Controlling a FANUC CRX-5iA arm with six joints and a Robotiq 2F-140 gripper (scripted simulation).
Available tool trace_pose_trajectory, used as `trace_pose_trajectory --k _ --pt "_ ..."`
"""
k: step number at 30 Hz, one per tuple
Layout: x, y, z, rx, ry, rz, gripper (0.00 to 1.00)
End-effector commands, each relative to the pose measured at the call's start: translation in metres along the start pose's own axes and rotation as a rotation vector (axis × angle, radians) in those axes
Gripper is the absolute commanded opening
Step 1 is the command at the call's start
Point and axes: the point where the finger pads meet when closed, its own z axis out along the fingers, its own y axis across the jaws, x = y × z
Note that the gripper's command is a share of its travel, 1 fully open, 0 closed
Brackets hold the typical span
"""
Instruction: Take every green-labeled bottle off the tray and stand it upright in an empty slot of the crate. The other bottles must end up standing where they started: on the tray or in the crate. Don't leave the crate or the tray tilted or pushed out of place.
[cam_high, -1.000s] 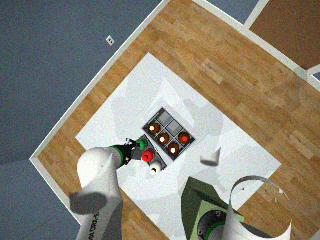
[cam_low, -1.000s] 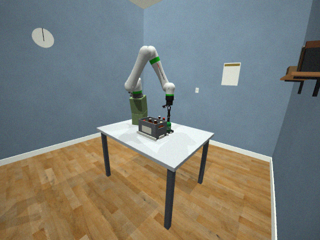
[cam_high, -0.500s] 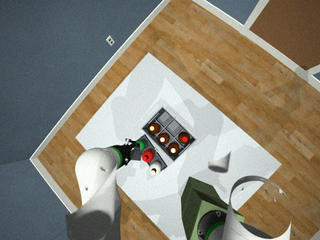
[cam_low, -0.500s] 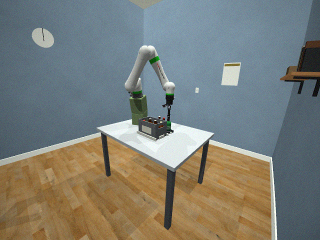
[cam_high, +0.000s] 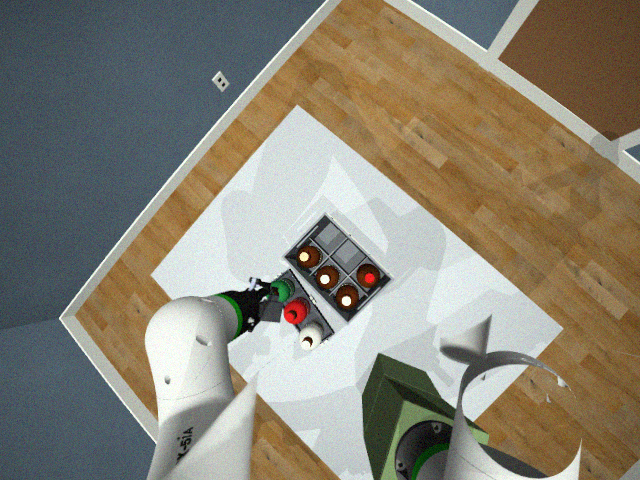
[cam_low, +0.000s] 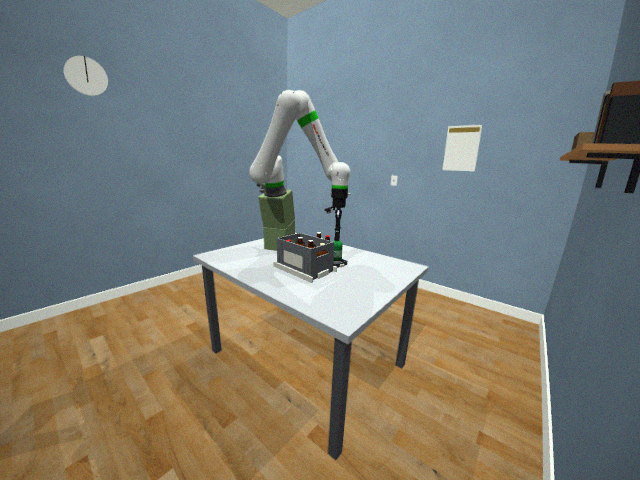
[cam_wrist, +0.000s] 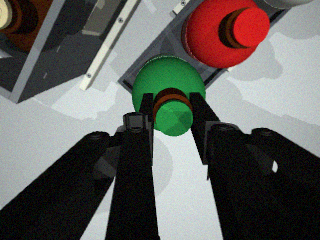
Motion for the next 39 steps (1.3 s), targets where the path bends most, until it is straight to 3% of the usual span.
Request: trace_pose_trajectory --k 1,39 --pt "-0.001 0.000 -0.003 0.000 -0.002 0.000 0.10" --pt "-0.001 0.000 -0.037 0.000 -0.002 0.000 0.10"
